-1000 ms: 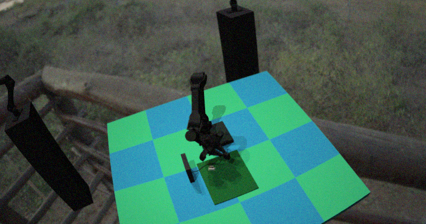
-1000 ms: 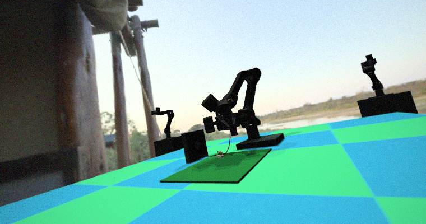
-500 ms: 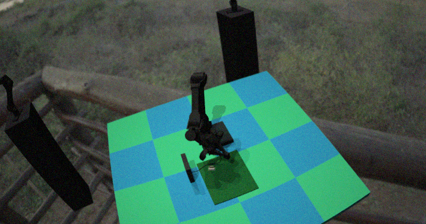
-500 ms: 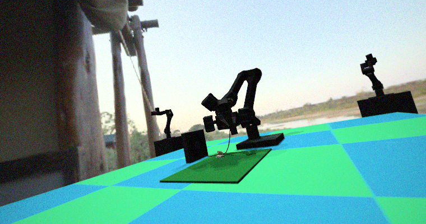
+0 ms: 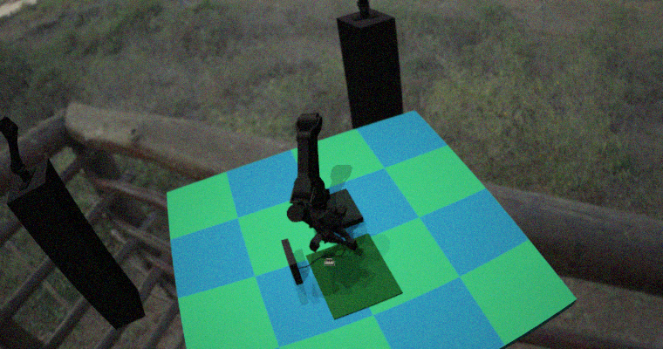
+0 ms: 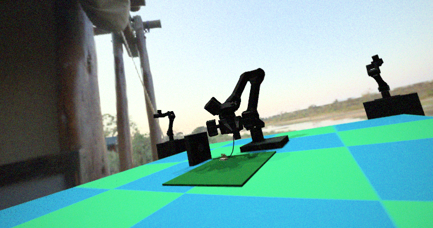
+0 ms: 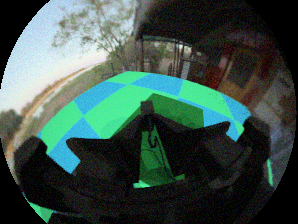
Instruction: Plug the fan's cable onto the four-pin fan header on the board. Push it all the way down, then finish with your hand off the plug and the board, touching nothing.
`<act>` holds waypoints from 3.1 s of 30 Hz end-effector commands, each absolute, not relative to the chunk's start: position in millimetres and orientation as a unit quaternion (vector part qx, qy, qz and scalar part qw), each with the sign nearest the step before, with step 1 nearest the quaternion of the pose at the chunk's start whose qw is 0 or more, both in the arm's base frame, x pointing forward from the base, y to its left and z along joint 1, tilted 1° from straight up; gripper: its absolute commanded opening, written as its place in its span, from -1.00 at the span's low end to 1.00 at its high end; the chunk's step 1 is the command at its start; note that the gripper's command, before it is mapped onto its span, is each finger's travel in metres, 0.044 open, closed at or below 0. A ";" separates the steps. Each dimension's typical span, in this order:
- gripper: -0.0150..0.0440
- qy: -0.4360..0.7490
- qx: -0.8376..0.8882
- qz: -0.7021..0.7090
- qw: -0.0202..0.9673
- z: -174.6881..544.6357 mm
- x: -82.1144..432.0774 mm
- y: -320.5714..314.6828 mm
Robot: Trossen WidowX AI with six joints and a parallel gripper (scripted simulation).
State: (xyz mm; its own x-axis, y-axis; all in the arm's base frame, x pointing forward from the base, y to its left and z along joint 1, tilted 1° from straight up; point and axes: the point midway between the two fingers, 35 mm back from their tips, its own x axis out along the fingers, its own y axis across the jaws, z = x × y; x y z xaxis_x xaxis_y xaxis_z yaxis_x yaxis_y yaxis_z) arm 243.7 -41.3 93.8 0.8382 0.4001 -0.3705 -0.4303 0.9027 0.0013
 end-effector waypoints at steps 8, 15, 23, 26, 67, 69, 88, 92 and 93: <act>-0.49 0.184 -0.040 0.219 0.957 84.0 241.1 -43.0; -0.49 0.184 -0.040 0.219 0.957 78.7 240.4 -43.5; -0.49 0.184 -0.040 0.219 0.957 72.9 240.4 -44.0; -0.49 0.184 -0.040 0.219 0.957 70.7 240.4 -44.2; -0.49 0.184 -0.039 0.219 0.957 38.9 241.5 -46.5; -0.49 0.184 -0.039 0.219 0.957 37.3 241.5 -46.6; -0.49 0.185 -0.040 0.217 0.958 25.5 242.7 -48.6; -0.49 0.185 -0.040 0.217 0.958 25.5 242.7 -48.6; -0.49 0.185 -0.040 0.217 0.958 25.5 242.7 -48.6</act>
State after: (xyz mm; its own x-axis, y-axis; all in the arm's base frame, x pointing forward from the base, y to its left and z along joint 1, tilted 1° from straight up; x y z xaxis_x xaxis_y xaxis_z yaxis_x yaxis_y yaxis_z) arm 242.5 -48.4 25.0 0.8376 0.4007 -0.3713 -0.4299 0.9029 0.0046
